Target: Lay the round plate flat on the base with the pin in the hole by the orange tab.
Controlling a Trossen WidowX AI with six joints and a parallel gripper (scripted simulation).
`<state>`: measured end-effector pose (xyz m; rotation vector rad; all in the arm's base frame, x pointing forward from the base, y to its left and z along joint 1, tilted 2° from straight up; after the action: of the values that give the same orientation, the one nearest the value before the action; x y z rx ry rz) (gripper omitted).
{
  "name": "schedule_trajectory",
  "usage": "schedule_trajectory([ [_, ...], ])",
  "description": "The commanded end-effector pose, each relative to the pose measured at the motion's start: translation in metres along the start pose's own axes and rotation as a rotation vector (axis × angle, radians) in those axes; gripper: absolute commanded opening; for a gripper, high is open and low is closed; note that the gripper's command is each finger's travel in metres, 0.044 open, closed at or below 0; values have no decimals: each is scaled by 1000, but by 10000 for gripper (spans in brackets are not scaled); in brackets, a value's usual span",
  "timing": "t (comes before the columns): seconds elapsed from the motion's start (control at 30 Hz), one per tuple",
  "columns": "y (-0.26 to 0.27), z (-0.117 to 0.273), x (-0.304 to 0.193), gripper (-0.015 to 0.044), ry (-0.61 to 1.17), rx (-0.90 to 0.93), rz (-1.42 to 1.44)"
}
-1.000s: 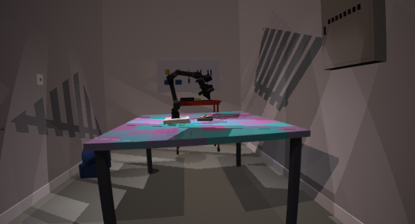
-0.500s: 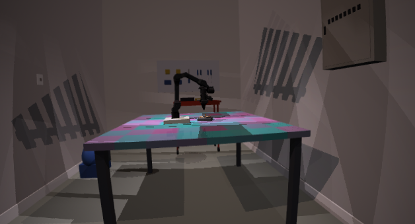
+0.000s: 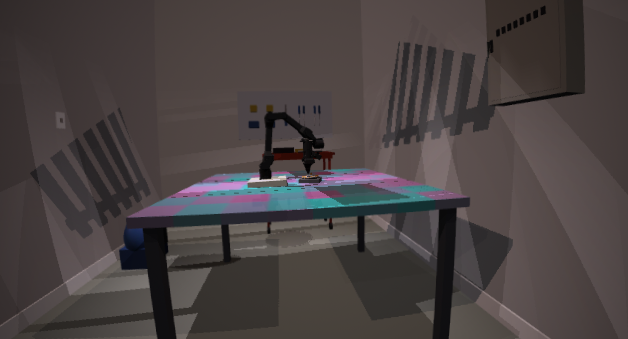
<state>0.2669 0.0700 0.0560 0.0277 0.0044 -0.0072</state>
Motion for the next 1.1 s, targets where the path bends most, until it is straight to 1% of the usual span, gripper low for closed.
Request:
schedule_trajectory([
  [0.0,-1,-2,1,0,3,-4,-4],
  [0.53,-1,-4,21,0,1,-4,-4],
  [1.07,-1,-4,22,0,1,-4,-4],
])
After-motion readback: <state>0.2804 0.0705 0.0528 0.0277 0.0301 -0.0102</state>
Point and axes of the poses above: the point midway between the two fingers, 35 mm back from their tips, its own z axis back along the fingers, its own y axis across the jaws, x = y × z, the point moved 1 cm from there along z, back along the fingers, and after that the axes turned 5 degrees about -z, right-handed, at the moved point
